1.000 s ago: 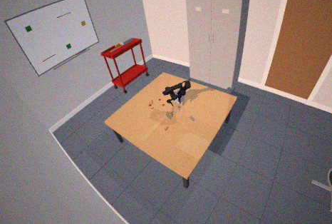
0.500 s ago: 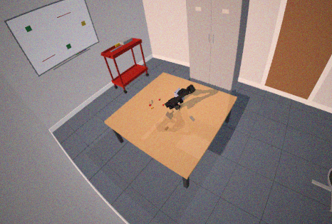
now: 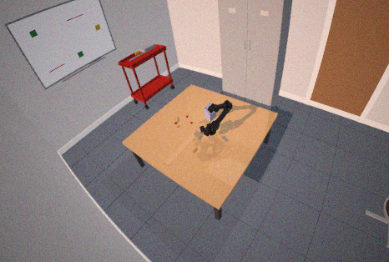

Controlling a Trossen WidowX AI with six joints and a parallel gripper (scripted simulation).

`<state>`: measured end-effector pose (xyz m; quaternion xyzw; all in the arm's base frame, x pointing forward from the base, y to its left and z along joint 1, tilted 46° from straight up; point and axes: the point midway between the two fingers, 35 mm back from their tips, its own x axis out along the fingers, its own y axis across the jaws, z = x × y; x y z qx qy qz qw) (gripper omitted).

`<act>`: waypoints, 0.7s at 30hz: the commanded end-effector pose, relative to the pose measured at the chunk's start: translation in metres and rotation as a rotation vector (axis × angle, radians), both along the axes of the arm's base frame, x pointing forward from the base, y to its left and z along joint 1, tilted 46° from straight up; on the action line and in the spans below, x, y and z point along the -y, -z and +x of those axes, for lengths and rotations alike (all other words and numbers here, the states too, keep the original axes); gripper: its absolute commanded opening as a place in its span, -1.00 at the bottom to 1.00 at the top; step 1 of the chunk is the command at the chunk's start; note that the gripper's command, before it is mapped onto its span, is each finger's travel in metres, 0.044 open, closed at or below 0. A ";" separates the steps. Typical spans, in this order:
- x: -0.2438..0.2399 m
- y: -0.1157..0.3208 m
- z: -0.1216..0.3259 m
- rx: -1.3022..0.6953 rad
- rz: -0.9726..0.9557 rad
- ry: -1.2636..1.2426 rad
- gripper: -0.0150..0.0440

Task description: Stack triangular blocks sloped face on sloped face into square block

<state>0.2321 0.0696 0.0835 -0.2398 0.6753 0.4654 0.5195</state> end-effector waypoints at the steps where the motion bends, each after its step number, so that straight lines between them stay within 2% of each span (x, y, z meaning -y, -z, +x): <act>1: -0.001 -0.003 0.004 0.021 -0.028 0.008 1.00; 4: -0.002 0.002 0.003 0.021 -0.028 0.008 1.00; 17: -0.015 0.088 -0.027 0.017 -0.027 0.008 1.00; 21: -0.015 0.091 -0.029 0.017 -0.027 0.008 1.00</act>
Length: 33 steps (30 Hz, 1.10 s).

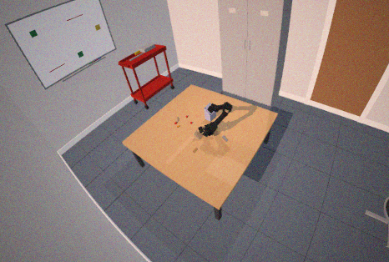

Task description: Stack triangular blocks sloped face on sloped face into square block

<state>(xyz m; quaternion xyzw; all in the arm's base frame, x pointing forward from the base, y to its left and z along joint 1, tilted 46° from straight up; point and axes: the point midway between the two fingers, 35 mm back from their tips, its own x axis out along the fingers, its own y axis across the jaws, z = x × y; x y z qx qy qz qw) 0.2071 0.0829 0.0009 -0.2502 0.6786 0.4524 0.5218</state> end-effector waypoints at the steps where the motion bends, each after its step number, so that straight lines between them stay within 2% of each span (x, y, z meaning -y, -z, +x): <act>1: -0.002 0.009 -0.004 0.001 0.003 0.005 1.00; 13: -0.001 0.009 -0.005 0.001 0.003 0.005 1.00; 18: -0.001 0.008 -0.004 0.004 0.001 0.000 0.56; 26: -0.001 0.008 -0.004 0.004 0.001 0.000 0.37; 33: 0.007 0.001 -0.003 0.005 0.000 0.001 -0.25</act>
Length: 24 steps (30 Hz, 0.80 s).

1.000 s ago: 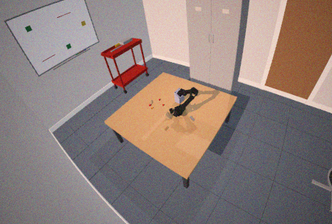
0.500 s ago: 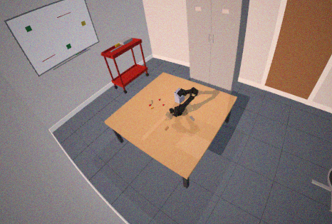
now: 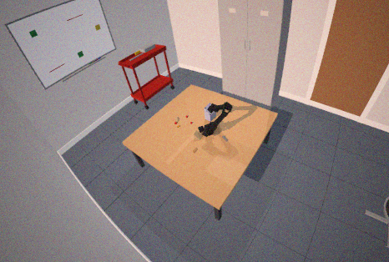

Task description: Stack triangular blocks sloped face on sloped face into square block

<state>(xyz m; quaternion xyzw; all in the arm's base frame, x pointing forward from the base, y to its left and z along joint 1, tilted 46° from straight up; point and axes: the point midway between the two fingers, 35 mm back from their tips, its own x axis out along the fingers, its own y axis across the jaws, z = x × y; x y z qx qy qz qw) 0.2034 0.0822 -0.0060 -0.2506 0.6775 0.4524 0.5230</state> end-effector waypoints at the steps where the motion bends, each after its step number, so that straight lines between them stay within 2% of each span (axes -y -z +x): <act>1: 0.010 -0.009 0.001 0.003 -0.001 0.001 -0.34; 3: 0.017 -0.016 0.001 0.003 -0.002 0.001 -0.49; 18: 0.068 -0.066 -0.010 0.000 -0.006 0.000 -0.49; 24: 0.071 -0.068 -0.011 -0.001 -0.006 0.000 -0.49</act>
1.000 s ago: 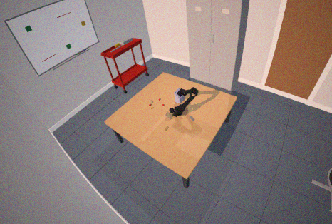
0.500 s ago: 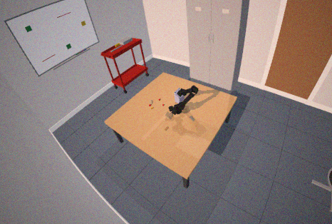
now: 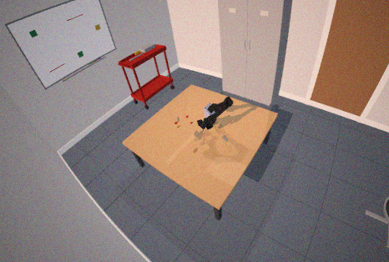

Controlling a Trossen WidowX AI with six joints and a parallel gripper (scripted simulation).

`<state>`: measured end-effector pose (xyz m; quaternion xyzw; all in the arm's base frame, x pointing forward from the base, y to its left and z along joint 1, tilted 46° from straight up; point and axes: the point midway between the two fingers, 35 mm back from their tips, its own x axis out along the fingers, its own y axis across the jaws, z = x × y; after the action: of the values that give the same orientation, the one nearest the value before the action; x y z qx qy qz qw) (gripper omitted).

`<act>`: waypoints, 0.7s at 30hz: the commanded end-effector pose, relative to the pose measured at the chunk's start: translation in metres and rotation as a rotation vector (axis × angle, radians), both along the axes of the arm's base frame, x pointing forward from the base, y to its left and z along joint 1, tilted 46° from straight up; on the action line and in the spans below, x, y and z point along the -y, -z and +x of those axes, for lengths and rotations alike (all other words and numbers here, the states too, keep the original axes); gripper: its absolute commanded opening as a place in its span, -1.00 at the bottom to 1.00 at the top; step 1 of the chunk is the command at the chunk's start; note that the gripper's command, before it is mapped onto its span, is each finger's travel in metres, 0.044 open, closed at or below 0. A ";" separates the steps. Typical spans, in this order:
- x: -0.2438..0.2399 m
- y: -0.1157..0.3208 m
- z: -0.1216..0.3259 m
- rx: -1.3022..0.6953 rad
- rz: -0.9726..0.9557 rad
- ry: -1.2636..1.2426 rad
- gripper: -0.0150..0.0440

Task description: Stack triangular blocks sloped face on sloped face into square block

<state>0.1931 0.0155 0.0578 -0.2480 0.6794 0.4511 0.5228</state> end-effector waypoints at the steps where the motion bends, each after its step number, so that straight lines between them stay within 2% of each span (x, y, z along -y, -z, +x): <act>1: 0.004 -0.004 -0.001 0.003 -0.005 -0.005 -0.49; 5: 0.001 -0.001 -0.001 -0.003 0.000 0.022 -0.49; 21: 0.006 0.004 -0.008 -0.099 -0.013 0.558 -0.49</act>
<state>0.1872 0.0105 0.0553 -0.0811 0.7376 0.3317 0.5825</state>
